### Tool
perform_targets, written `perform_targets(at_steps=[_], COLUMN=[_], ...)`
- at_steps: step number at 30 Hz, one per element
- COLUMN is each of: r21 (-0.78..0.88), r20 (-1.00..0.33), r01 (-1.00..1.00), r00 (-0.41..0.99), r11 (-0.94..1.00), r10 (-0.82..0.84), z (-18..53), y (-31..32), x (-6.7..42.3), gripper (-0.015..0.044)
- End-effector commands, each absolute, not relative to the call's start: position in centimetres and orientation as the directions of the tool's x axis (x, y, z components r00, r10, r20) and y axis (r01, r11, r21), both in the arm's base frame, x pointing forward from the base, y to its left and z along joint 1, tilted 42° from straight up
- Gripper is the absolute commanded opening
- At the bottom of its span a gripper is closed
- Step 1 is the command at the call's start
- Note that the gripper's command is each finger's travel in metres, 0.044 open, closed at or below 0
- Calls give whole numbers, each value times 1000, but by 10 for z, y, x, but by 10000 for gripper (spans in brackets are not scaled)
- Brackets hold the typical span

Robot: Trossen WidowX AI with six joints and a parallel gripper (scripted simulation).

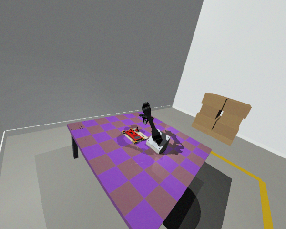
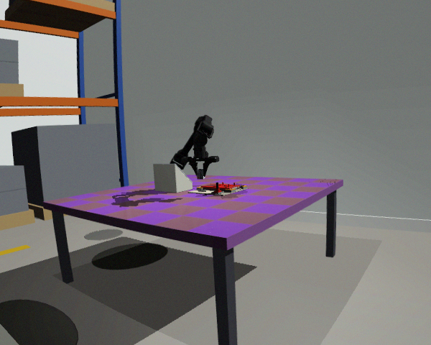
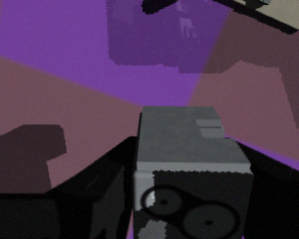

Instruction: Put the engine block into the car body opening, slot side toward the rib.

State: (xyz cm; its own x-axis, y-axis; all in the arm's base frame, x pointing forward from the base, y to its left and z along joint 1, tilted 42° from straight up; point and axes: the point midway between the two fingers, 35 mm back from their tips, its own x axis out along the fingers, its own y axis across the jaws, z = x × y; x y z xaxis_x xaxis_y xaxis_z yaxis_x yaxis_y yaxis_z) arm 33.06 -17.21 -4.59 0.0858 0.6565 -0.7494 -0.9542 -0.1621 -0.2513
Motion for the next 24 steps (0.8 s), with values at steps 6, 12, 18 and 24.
perform_targets(at_steps=[6,12,18,24], r21=[-264,-264,-265,-265], r20=[-757,-757,-756,-776], r01=[-950,-950,-950,-950], r00=[97,97,97,108], r11=[-167,-167,-166,-166], r10=[646,647,647,621], z=[-18,-16,-36,-33], y=[-192,-193,-178,-180], x=[326,325,326,325], gripper=[0,0,0,0])
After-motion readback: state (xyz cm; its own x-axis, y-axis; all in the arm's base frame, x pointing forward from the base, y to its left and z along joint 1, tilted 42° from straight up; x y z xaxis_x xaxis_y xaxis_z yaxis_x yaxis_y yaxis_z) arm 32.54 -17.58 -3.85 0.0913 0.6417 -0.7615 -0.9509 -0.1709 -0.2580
